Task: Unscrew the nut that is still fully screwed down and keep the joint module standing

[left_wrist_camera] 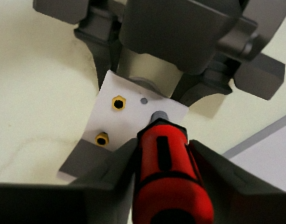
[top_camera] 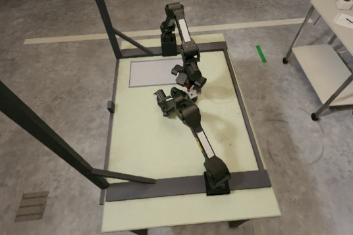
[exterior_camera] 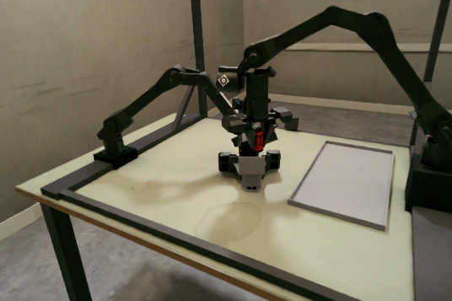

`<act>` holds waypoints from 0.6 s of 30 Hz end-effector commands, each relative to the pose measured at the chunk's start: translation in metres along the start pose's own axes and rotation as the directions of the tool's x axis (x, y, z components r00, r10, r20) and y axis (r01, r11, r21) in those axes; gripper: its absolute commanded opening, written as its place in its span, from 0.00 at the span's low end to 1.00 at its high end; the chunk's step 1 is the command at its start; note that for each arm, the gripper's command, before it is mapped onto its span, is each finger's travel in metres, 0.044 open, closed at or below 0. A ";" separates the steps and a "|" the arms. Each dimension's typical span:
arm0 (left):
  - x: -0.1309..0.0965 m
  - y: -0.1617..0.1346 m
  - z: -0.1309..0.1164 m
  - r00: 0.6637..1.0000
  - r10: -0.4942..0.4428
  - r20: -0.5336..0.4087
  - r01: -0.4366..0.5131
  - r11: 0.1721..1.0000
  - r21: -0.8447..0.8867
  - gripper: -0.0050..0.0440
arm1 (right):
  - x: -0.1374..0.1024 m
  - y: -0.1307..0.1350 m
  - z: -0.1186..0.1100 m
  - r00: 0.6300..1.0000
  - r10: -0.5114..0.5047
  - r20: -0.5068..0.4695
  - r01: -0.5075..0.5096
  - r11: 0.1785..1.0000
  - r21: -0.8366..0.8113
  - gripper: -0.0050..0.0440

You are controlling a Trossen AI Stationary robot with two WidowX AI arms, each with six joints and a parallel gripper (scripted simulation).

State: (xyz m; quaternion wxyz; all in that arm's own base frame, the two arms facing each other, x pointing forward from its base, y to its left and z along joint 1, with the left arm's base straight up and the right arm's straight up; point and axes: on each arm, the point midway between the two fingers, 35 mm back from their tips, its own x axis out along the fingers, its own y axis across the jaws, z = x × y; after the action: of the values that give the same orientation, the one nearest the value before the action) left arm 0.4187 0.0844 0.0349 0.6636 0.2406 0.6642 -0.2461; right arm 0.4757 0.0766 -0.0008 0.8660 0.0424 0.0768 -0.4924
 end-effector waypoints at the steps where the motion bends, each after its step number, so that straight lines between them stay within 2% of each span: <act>1: -0.006 0.003 0.001 1.000 0.017 0.003 -0.017 1.000 -0.003 0.37 | -0.002 0.005 0.023 1.000 0.007 0.005 -0.007 0.999 0.051 0.60; 4: -0.014 0.004 0.002 0.999 0.032 0.019 -0.032 0.999 -0.002 0.37 | -0.002 0.005 0.023 1.000 0.007 0.005 -0.007 0.999 0.051 0.60; 17: -0.014 0.004 0.002 0.999 0.032 0.019 -0.032 0.999 -0.002 0.37 | -0.002 0.005 0.023 1.000 0.007 0.005 -0.007 0.999 0.051 0.60; 18: -0.007 0.004 0.001 1.000 0.019 0.005 -0.019 1.000 -0.003 0.37 | -0.002 0.005 0.023 1.000 0.007 0.005 -0.007 0.999 0.051 0.60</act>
State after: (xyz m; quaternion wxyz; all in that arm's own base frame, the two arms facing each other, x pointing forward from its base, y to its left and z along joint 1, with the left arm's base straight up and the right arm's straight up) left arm 0.4187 0.0842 0.0349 0.6631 0.2417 0.6644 -0.2458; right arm 0.4757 0.0766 -0.0008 0.8660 0.0424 0.0768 -0.4924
